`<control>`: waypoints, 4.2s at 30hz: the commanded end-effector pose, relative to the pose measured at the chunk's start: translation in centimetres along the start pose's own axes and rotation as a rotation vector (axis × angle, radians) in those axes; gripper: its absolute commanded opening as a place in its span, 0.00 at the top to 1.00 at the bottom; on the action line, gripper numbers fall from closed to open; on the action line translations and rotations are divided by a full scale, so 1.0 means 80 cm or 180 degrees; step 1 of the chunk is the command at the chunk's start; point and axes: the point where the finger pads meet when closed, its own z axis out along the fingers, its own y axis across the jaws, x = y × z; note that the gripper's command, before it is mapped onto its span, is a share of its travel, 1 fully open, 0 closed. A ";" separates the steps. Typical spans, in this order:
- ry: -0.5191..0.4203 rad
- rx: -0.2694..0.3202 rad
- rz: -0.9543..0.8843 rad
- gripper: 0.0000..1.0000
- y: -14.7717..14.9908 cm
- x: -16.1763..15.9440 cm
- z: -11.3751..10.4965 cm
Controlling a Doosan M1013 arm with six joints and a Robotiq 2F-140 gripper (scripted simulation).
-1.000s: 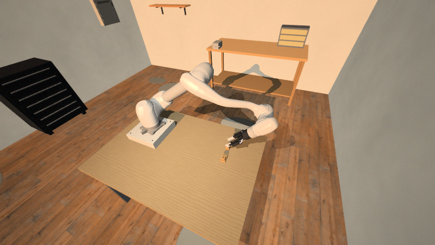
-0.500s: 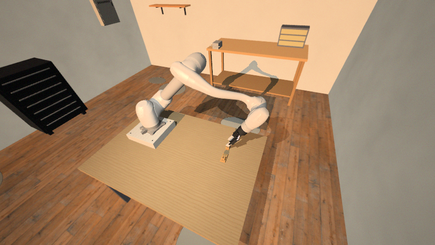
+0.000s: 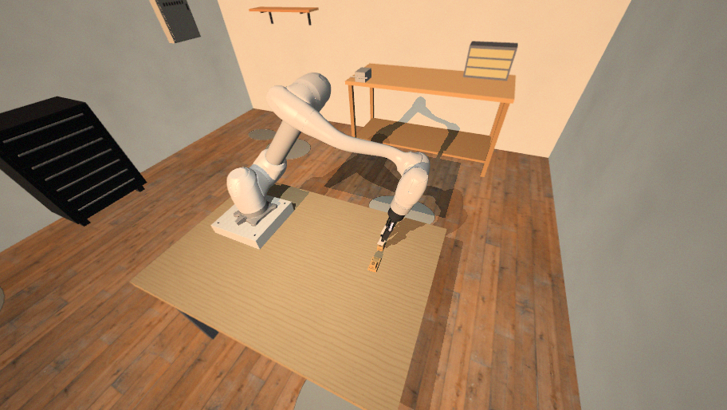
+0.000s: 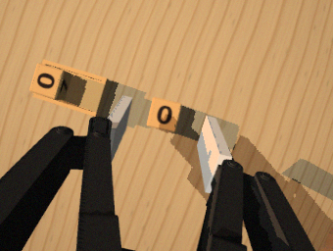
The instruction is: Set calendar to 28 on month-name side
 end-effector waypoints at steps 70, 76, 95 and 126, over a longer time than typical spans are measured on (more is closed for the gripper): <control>-0.1021 -0.0007 -0.0022 0.65 0.000 0.022 -0.009; -0.1021 -0.0007 -0.0022 0.65 0.000 0.022 -0.009; -0.1021 -0.0008 -0.0023 0.65 0.000 0.020 -0.005; -0.1021 -0.0008 -0.0023 0.65 0.000 0.005 0.040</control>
